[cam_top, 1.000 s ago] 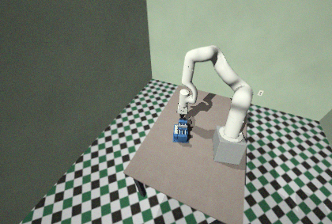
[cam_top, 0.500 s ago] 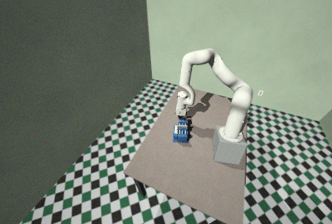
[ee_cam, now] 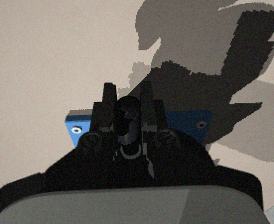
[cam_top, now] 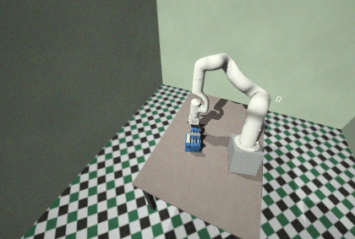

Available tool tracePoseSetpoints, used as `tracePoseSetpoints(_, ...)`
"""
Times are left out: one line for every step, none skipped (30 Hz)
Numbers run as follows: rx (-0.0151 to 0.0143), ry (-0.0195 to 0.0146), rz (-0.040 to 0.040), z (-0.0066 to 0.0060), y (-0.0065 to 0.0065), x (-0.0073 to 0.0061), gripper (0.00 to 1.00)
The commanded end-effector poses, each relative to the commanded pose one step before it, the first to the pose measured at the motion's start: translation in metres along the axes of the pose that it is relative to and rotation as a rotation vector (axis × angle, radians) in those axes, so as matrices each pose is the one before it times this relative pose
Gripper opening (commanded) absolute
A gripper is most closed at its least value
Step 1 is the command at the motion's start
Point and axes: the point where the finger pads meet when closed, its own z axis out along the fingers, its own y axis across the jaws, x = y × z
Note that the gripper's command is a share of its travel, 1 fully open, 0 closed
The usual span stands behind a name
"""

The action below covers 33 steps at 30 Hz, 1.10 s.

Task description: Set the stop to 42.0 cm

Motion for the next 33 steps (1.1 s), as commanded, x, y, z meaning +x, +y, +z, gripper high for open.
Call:
tracePoseSetpoints(0.00307,0.00106,0.00022,0.00362,0.00327,0.00027,0.06)
tracePoseSetpoints(0.00001,-0.00001,0.00000,0.00079,0.00097,0.00000,0.06)
tracePoseSetpoints(-0.00002,0.00003,0.00000,0.00069,0.00108,0.00001,0.06)
tracePoseSetpoints(0.00000,0.00000,0.00000,0.00069,0.00108,0.00000,0.06)
tracePoseSetpoints(0.00002,-0.00002,0.00000,0.00069,0.00108,-0.00001,0.06)
tracePoseSetpoints(0.00000,0.00001,0.00000,0.00059,0.00119,0.00000,0.06)
tracePoseSetpoints(0.00000,0.00000,0.00000,0.00000,0.00000,0.00000,0.06)
tracePoseSetpoints(0.00000,0.00000,0.00000,0.00000,0.00000,0.00000,0.06)
tracePoseSetpoints(-0.00001,0.00001,0.00000,0.00053,0.00125,0.00000,0.06)
tracePoseSetpoints(0.00002,-0.00002,0.00000,0.00052,0.00125,-0.00001,0.06)
tracePoseSetpoints(0.00003,-0.00003,0.00000,0.00050,0.00127,-0.00001,0.06)
tracePoseSetpoints(-0.00003,0.00003,0.00000,0.00033,0.00145,0.00001,0.06)
tracePoseSetpoints(0.00000,0.00000,0.00000,0.00033,0.00145,0.00000,0.06)
tracePoseSetpoints(0.00003,-0.00003,0.00000,0.00033,0.00145,-0.00001,0.06)
tracePoseSetpoints(-0.00002,0.00002,0.00000,0.00011,0.00166,0.00001,0.06)
tracePoseSetpoints(0.00000,0.00000,0.00000,0.00008,0.00168,0.00000,0.06)
tracePoseSetpoints(0.00002,-0.00002,0.00000,0.00005,0.00170,-0.00001,0.06)
tracePoseSetpoints(-0.00002,0.00002,0.00000,-0.00024,0.00195,0.00001,0.06)
tracePoseSetpoints(0.00001,-0.00001,0.00000,-0.00025,0.00195,-0.00001,0.06)
tracePoseSetpoints(-0.00001,0.00000,0.00000,-0.00055,0.00218,0.00000,0.06)
tracePoseSetpoints(0.00000,0.00000,0.00000,-0.00072,0.00231,0.00000,0.06)
tracePoseSetpoints(0.00000,0.00000,0.00000,-0.00123,0.00267,0.00000,0.06)
tracePoseSetpoints(0.00000,-0.00001,0.00000,-0.00164,0.00290,0.00000,0.06)
tracePoseSetpoints(0.00000,0.00000,0.00000,0.00000,0.00000,0.00000,0.06)
tracePoseSetpoints(0.00000,0.00000,0.00000,0.00000,0.00000,0.00000,0.06)
tracePoseSetpoints(0.00000,0.00000,0.00000,-0.00237,0.00312,0.00000,0.06)
tracePoseSetpoints(0.00000,0.00000,0.00000,-0.00298,0.00277,0.00000,0.06)
tracePoseSetpoints(0.00000,0.00000,0.00000,-0.00341,0.00236,0.00000,0.06)
tracePoseSetpoints(0.00000,0.00000,0.00000,-0.00363,0.00179,0.00000,0.06)
tracePoseSetpoints(0.00000,0.00000,0.00000,-0.00378,0.00123,0.00000,0.06)
tracePoseSetpoints(0.00000,0.00000,0.00000,-0.00359,0.00068,0.00000,0.06)
tracePoseSetpoints(0.00000,0.00000,0.00000,-0.00283,0.00013,0.00000,0.06)
tracePoseSetpoints(-0.00001,0.00000,0.00000,-0.00244,-0.00010,0.00000,0.06)
